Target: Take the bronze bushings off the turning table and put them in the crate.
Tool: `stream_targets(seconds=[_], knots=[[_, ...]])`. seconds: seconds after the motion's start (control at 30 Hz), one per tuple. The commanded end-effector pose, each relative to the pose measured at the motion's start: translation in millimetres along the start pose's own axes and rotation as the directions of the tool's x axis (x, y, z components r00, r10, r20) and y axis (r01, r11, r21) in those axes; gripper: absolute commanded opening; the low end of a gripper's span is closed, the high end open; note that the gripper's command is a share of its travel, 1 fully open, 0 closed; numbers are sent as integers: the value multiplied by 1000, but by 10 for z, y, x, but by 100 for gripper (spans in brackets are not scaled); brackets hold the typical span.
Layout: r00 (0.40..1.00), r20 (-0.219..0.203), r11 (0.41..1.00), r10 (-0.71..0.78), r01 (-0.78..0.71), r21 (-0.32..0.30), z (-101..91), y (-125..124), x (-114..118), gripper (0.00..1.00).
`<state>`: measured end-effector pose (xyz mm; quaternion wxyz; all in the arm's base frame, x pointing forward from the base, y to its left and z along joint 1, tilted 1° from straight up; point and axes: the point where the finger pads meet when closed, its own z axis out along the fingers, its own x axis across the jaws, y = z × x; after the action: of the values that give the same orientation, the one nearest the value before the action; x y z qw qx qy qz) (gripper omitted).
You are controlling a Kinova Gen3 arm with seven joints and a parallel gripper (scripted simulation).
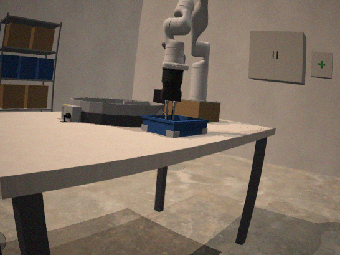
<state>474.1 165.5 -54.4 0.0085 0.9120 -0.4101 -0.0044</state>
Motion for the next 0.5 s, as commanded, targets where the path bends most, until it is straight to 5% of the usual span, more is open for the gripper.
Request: stream_targets(seconds=[0.0, 0.1, 0.47], knots=[[1000, -2, 1000, 0, 0, 7, -196, -21, 8, 42], [1000, -3, 1000, 0, 0, 7, -489, -19, 7, 42], [1000, -3, 1000, 0, 0, 7, -489, -19, 7, 42]])
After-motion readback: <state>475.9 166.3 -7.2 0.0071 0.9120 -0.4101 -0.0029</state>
